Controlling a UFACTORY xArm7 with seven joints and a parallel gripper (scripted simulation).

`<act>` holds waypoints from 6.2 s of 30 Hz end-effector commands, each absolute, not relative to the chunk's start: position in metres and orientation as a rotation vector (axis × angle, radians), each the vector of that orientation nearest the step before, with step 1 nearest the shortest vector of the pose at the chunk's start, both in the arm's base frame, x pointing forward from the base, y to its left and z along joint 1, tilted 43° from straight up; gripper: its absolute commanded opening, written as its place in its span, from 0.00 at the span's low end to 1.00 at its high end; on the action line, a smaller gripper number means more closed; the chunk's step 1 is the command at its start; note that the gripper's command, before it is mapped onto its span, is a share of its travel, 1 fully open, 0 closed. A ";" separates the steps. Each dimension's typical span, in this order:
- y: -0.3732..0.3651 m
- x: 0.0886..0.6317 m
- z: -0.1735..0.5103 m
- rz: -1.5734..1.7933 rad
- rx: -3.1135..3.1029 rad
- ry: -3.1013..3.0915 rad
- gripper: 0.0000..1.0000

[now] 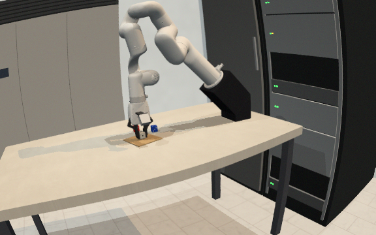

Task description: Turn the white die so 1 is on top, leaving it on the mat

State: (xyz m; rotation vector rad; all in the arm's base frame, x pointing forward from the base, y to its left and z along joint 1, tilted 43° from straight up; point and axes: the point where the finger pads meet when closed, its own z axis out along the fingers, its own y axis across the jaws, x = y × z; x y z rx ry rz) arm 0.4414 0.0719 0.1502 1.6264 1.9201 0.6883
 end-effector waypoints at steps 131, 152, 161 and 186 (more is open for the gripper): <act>0.072 0.444 0.148 0.689 1.625 1.919 0.43; 0.072 0.443 0.149 0.689 1.625 1.919 0.47; 0.071 0.433 0.159 0.689 1.625 1.919 0.47; 0.069 0.394 0.202 0.689 1.625 1.919 0.47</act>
